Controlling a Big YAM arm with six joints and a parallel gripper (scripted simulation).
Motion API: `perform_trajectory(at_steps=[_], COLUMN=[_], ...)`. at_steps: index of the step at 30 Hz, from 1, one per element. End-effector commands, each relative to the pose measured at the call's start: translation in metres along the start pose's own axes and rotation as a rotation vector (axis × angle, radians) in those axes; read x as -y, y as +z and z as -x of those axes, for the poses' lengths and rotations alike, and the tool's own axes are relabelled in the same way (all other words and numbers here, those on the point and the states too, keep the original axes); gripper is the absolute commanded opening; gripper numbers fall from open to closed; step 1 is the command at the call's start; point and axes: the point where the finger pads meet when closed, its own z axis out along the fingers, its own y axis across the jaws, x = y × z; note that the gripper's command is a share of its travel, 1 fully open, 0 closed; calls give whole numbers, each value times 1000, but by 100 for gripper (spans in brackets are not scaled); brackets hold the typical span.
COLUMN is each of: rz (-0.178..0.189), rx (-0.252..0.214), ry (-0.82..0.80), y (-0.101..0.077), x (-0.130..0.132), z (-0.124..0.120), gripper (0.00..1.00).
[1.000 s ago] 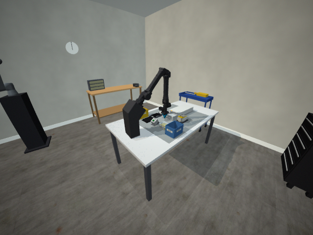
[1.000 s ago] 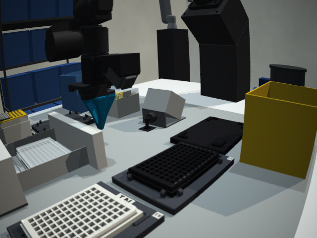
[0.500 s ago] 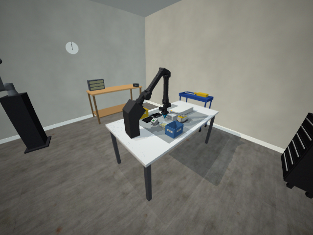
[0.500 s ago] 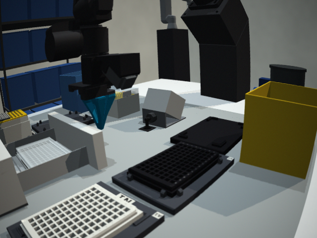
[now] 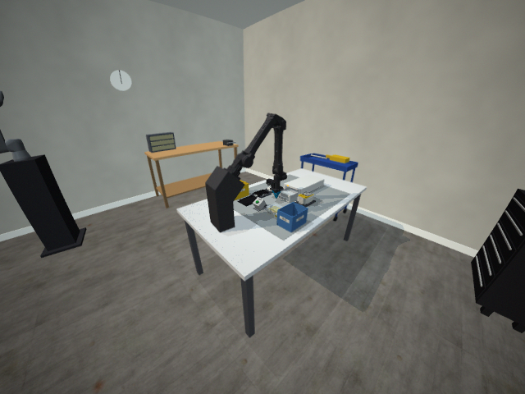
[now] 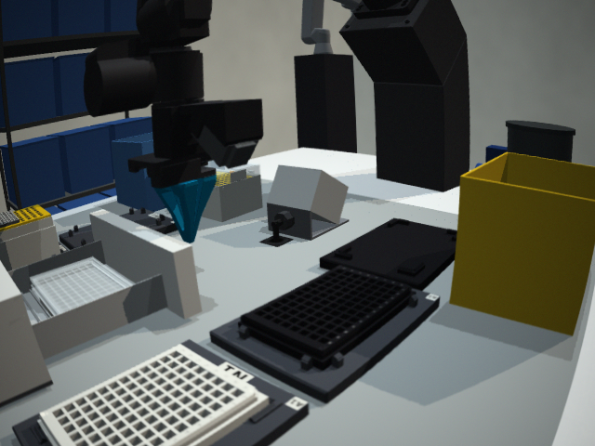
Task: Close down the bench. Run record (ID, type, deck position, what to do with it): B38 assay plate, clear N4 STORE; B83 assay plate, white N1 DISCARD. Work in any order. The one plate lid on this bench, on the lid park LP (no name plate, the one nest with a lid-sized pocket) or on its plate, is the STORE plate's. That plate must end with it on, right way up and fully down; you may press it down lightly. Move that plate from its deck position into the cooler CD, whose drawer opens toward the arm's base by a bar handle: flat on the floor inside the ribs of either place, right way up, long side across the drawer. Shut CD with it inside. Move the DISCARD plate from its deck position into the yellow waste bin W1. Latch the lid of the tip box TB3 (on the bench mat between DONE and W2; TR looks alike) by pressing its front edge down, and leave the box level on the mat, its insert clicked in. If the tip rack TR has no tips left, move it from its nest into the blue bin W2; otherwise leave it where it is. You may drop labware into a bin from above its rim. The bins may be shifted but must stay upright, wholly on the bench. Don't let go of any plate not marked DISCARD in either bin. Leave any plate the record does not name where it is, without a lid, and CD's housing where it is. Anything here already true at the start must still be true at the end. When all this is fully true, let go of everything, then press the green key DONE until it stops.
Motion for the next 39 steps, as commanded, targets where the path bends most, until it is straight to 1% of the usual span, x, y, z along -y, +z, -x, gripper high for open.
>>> perform_trajectory(at_steps=[1, 3, 5, 8, 36, 39], rz=[8, -2, 9, 13, 12, 8], rx=[4, 4, 4, 4, 4, 4], ry=[-8, -7, -8, -8, -8, -8], y=[5, 4, 5, 5, 5, 4], x=[5, 7, 1, -2, -1, 9], z=[-1, -1, -1, -1, -1, 0], gripper=[0, 0, 0, 0, 0, 0])
